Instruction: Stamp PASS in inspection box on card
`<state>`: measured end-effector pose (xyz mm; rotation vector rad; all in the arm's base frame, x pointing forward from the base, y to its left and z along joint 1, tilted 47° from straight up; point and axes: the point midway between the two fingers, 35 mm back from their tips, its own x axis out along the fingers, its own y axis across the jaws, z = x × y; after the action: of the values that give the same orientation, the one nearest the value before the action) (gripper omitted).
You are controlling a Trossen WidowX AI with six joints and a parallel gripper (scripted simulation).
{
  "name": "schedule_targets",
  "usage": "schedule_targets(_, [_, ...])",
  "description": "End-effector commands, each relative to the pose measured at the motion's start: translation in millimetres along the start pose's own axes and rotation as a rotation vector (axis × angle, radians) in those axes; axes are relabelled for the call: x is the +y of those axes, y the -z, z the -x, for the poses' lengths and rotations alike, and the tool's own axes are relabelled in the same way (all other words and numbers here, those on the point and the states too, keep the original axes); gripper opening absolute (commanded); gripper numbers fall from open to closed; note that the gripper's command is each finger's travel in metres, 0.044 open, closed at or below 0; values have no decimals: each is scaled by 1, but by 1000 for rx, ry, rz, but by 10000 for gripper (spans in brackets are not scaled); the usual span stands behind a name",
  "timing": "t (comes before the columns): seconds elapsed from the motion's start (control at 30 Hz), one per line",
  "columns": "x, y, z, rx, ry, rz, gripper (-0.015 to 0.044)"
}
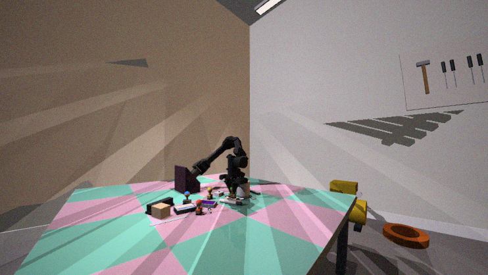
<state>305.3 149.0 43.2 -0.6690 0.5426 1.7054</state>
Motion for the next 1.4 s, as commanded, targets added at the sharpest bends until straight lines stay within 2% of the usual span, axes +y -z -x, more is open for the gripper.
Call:
schedule_targets(0.0, [2, 0, -4, -4, -3, -6, 0])
schedule_targets(1.37, [2, 0, -12, -5, -2, -4, 0])
